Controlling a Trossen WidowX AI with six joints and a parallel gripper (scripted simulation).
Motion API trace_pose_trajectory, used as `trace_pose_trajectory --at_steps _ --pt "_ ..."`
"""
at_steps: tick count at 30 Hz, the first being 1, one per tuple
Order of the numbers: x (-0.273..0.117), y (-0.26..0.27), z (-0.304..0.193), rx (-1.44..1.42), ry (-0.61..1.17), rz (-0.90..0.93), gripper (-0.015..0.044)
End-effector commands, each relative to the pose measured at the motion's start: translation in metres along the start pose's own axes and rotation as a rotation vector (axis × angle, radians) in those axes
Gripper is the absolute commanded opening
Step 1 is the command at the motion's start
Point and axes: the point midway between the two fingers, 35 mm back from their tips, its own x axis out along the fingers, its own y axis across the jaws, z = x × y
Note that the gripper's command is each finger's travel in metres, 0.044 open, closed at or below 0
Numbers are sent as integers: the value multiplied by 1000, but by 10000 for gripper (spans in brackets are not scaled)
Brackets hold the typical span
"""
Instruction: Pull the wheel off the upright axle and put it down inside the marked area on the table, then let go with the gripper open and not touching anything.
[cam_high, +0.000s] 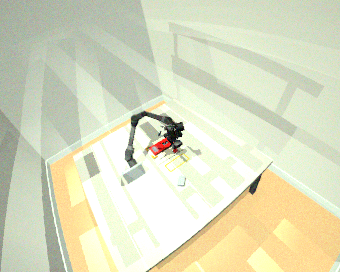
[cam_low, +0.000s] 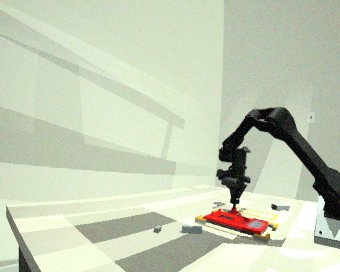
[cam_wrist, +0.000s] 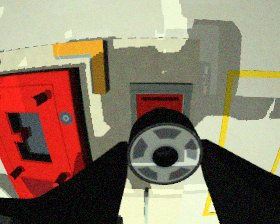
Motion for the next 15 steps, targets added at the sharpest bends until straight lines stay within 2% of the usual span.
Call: trace_pose_trajectory --at_steps 1,15 --pt "-4 0 1 -5 -5 -4 0" --pt "-9 0 0 -4 -6 -4 0"
